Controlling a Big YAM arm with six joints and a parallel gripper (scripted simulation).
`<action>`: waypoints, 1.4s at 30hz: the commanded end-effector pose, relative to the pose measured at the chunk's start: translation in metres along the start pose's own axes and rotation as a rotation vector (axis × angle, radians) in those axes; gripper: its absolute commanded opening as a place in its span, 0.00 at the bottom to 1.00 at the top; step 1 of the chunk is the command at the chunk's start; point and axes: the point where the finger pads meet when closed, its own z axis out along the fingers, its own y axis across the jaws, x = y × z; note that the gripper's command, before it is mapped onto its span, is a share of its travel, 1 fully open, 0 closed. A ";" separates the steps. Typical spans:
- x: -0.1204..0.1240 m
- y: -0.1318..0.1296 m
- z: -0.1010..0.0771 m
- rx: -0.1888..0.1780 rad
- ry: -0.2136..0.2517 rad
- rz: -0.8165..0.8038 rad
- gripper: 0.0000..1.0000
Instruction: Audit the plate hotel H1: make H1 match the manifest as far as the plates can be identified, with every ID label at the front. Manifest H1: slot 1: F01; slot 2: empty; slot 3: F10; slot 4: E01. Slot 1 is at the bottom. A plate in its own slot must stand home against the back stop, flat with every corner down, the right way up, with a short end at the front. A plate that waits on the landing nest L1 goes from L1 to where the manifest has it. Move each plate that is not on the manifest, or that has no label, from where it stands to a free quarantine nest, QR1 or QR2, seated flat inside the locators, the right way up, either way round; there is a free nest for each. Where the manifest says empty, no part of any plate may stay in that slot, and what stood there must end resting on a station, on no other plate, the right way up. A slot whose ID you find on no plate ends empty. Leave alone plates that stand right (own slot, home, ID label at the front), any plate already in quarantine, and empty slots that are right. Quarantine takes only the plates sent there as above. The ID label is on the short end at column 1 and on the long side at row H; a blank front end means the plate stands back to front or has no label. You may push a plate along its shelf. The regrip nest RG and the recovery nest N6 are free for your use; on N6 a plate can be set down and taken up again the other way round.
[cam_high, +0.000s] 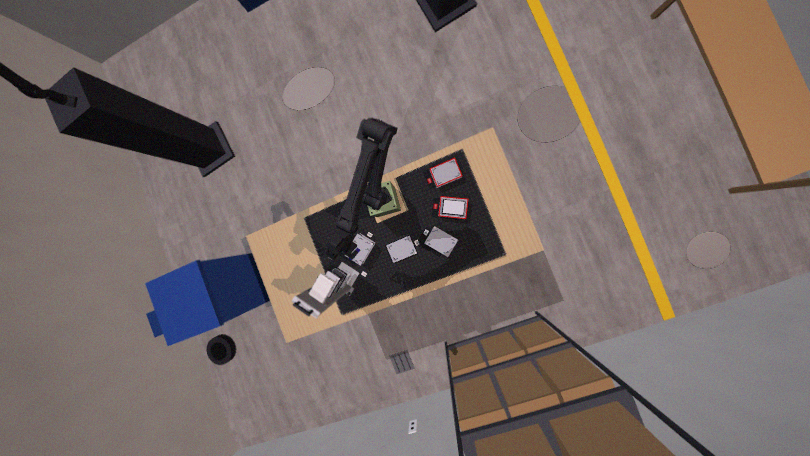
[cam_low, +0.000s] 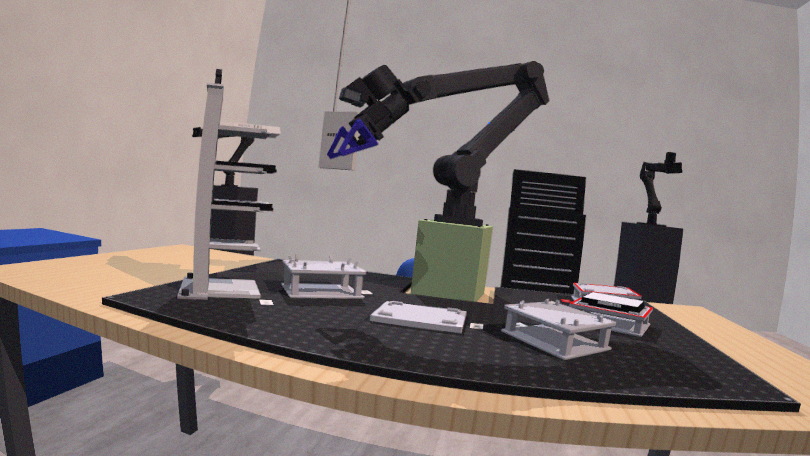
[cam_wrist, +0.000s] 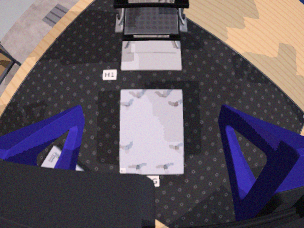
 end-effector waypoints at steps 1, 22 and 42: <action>-0.048 -0.001 -0.021 0.000 -0.076 -0.005 1.00; -0.090 -0.001 -0.072 0.000 -0.079 -0.005 1.00; -0.083 0.001 -0.069 -0.003 -0.050 0.000 1.00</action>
